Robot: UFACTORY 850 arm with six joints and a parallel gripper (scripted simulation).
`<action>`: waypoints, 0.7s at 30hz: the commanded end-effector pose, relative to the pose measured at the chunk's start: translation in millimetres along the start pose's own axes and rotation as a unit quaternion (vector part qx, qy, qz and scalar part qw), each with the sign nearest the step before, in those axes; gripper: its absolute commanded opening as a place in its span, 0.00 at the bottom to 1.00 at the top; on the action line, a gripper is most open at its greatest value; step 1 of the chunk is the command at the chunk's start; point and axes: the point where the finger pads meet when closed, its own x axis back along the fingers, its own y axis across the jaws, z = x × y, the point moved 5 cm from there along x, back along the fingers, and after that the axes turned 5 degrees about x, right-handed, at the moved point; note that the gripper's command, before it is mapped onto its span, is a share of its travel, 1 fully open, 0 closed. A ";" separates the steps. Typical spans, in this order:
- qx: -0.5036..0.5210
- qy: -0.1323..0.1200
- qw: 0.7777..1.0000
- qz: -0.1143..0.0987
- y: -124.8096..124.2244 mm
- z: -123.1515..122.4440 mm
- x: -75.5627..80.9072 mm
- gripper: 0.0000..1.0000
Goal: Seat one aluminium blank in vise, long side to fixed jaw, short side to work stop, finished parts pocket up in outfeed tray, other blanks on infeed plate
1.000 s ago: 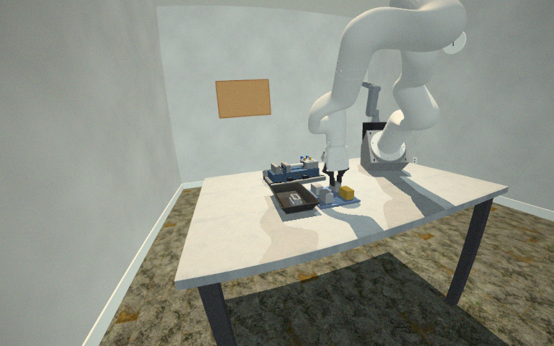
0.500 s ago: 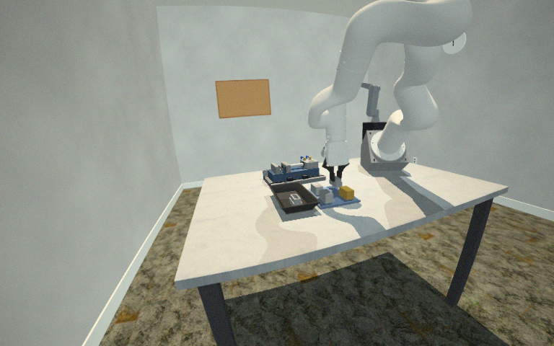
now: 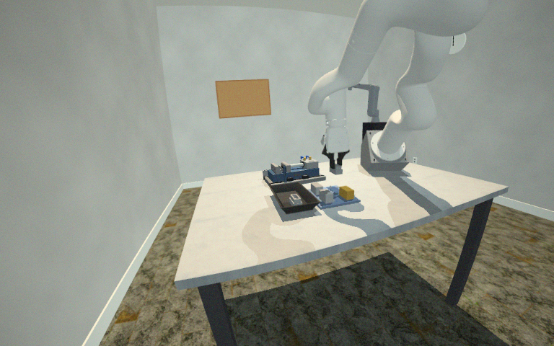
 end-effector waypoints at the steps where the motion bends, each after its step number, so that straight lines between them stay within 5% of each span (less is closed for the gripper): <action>1: 0.000 -0.001 1.000 0.000 -0.6 -0.4 21.7 0.00; 8: 0.000 -0.001 1.000 0.000 -0.6 -0.3 37.7 0.00; 21: 0.000 -0.001 1.000 0.000 -12.4 2.0 41.2 0.00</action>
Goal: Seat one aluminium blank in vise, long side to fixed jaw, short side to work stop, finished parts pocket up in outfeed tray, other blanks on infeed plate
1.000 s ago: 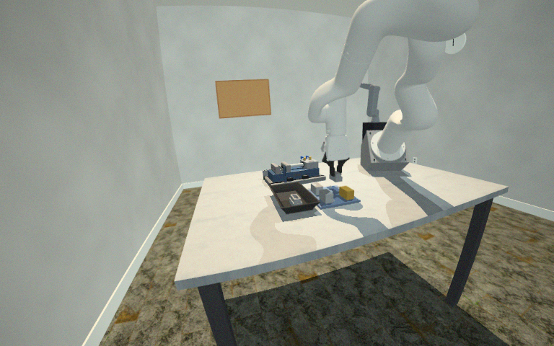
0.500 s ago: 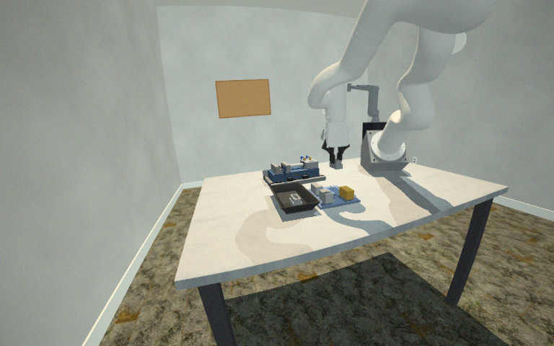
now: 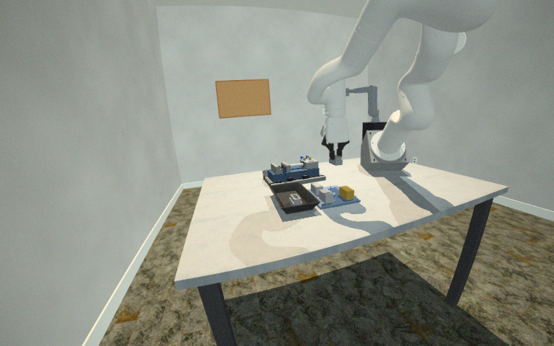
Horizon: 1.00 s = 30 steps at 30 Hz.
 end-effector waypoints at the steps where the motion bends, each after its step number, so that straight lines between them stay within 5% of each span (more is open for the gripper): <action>1: 0.000 0.000 1.000 0.000 -17.8 3.5 2.1 0.00; 21: 0.001 0.001 1.000 0.000 -174.3 23.7 3.9 0.00; 30: 0.000 0.000 1.000 0.001 -213.8 25.4 0.6 0.00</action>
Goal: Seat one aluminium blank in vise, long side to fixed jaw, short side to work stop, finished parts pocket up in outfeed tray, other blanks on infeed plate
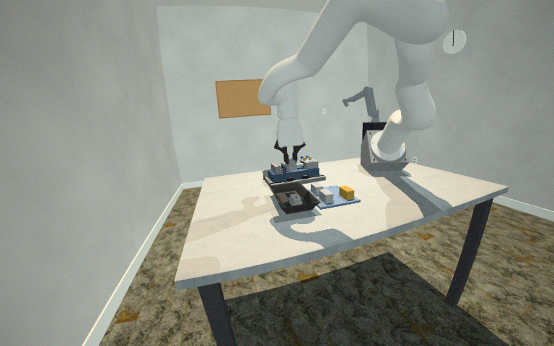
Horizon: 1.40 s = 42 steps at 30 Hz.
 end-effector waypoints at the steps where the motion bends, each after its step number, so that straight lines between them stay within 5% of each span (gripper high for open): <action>1: 0.000 0.000 1.000 -0.001 -17.8 1.8 -1.8 0.00; 27: 0.000 0.000 1.000 -0.001 -17.9 1.8 -3.8 0.00; 42: 0.000 0.000 1.000 -0.001 -17.9 1.8 -18.9 0.00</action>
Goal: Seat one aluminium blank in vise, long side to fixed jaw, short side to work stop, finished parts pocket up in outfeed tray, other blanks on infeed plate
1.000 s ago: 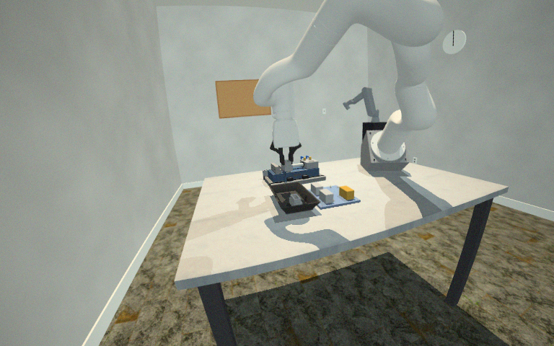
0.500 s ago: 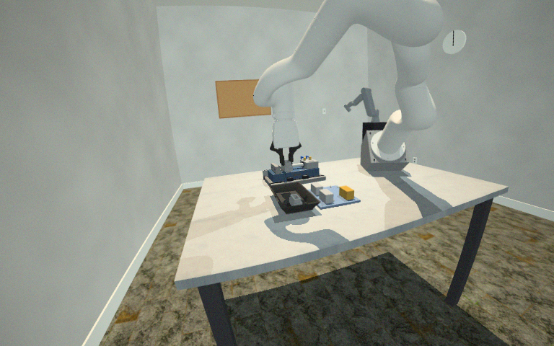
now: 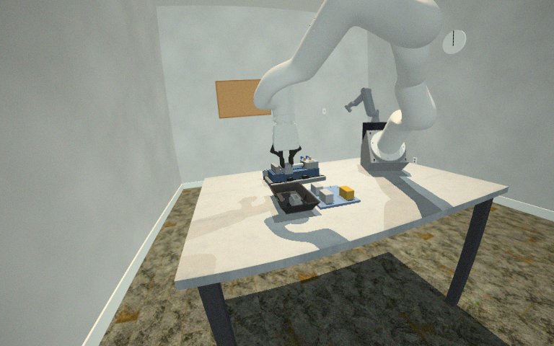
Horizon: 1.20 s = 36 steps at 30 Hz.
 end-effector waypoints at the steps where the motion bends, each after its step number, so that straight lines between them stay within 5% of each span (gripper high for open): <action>1: 0.000 0.000 1.000 0.001 -0.6 0.0 -4.3 0.00; 36: 0.000 0.000 1.000 0.001 -1.0 0.1 -61.6 0.00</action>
